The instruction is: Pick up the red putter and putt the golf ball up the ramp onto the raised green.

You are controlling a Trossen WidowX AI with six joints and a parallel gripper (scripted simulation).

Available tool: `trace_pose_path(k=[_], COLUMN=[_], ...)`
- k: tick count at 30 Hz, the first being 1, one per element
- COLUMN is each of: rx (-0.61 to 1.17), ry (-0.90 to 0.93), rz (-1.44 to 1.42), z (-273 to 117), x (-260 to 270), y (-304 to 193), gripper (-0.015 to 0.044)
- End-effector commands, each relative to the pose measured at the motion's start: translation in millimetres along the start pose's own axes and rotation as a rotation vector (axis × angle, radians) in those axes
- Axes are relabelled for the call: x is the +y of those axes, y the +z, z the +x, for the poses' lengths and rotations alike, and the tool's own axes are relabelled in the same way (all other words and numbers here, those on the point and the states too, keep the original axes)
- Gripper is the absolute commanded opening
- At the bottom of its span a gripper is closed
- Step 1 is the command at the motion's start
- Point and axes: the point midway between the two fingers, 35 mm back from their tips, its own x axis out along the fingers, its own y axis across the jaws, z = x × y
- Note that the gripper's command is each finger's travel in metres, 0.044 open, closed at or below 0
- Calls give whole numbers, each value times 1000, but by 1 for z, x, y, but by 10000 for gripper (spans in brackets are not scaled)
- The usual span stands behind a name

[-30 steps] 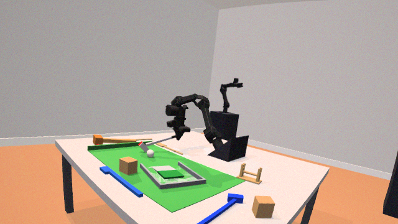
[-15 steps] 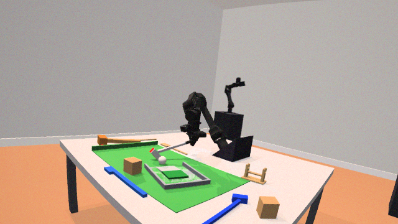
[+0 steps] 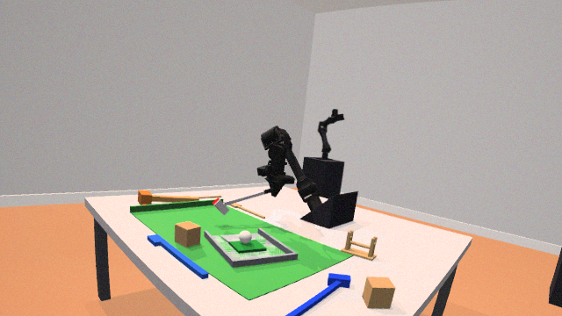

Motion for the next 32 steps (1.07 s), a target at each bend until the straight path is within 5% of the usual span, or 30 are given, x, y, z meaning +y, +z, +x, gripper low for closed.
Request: trace_pose_path(k=[1,32], rx=[-1,-3], ry=[-2,2], rz=[2,0], z=[-18,-11], x=[0,0], y=[-1,0], gripper=[0,0])
